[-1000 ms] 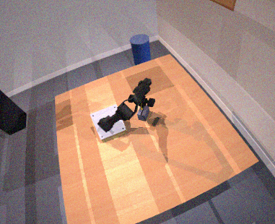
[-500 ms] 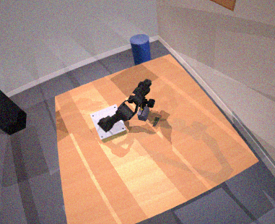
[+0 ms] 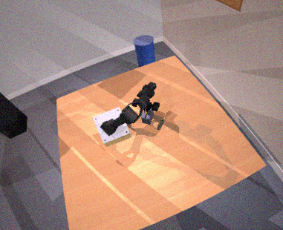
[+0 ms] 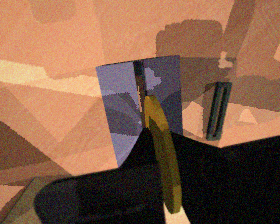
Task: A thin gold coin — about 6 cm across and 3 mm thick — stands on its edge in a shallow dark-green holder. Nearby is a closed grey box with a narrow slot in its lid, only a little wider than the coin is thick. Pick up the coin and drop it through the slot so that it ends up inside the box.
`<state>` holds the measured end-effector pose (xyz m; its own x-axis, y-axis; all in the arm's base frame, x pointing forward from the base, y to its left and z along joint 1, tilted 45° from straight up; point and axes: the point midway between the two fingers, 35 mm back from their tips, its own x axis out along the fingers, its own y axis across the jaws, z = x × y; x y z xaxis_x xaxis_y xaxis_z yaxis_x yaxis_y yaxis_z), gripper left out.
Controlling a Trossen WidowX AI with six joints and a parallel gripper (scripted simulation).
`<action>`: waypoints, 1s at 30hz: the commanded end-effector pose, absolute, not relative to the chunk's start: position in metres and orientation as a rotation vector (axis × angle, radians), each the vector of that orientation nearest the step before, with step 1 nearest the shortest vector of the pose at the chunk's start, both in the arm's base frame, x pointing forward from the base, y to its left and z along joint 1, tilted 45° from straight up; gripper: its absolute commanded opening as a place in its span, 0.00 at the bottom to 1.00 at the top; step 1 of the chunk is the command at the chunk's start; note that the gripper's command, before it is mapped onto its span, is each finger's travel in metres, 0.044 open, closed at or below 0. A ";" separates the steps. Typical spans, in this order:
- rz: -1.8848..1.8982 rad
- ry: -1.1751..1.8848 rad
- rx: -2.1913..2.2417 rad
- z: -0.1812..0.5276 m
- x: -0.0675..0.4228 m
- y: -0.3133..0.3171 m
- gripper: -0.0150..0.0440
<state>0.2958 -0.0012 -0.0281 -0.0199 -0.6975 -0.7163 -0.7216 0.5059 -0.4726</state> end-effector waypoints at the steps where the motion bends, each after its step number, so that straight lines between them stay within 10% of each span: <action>1: 0.032 1.733 -1.212 -0.030 0.295 -0.003 0.25; 9: 0.030 1.732 -1.205 -0.029 0.296 -0.002 0.52; 18: 0.030 1.732 -1.205 -0.029 0.296 -0.002 0.53; 30: 0.031 1.741 -1.213 0.013 0.293 0.037 1.00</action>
